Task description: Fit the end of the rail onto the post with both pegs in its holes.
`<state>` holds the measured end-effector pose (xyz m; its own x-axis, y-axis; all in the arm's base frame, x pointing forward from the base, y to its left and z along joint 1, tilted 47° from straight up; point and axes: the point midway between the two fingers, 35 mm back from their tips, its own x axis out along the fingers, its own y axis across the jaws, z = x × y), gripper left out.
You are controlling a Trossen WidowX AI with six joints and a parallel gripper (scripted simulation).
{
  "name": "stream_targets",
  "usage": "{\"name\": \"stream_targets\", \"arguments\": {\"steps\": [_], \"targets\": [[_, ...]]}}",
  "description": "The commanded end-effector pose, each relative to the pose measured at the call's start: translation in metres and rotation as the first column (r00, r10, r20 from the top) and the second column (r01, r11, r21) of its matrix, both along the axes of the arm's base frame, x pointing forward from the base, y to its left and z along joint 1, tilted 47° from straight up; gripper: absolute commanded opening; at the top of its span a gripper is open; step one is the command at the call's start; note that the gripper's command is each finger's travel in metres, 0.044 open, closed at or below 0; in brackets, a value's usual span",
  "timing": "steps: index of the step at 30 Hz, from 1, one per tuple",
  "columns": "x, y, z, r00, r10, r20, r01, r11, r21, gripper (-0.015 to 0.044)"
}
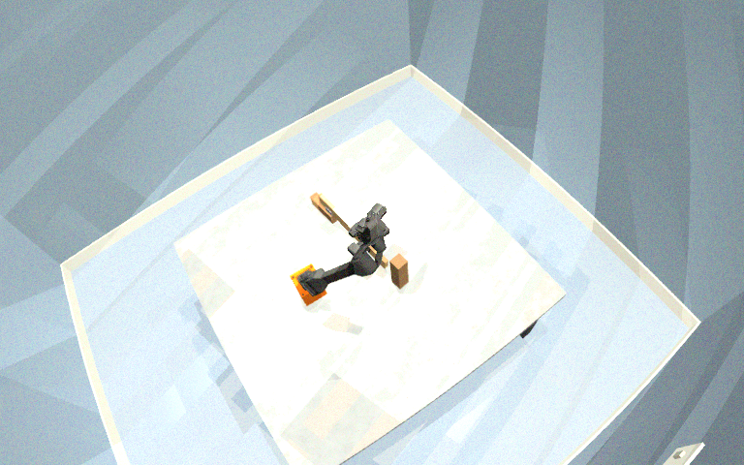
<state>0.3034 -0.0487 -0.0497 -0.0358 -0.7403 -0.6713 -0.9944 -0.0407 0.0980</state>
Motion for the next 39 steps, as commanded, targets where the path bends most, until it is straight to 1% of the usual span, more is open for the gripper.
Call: {"name": "stream_targets", "arguments": {"steps": [1,39], "targets": [[0.005,0.008,0.003,1.000,0.009,0.009,-0.010,1.000,0.016,0.0000],[0.006,0.022,0.015,1.000,0.009,0.009,-0.010,1.000,0.017,0.0000]]}}
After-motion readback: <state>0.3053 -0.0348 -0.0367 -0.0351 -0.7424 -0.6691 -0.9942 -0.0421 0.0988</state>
